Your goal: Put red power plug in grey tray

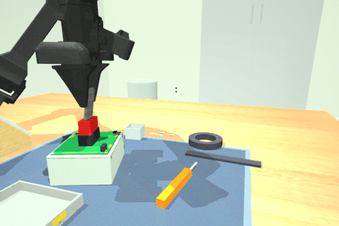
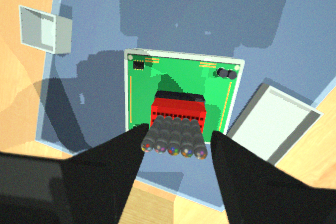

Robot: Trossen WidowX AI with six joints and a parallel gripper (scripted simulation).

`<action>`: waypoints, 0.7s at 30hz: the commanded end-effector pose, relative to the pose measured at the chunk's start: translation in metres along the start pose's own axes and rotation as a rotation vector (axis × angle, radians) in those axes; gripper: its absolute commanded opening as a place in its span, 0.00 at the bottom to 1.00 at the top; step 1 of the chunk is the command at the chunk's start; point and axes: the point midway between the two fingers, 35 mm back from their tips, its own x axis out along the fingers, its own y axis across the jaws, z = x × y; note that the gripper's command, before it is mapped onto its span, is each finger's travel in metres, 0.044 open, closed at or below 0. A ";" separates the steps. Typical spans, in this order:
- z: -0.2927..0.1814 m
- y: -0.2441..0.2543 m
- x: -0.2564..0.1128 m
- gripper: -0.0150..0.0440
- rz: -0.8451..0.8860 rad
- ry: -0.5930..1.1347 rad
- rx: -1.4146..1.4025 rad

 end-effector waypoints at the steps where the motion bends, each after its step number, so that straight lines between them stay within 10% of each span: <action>1: 0.001 0.000 0.002 0.68 0.003 0.000 0.000; 18: 0.001 0.001 0.018 0.68 0.003 0.000 0.000; 21: 0.001 0.001 0.018 0.55 0.003 0.000 0.000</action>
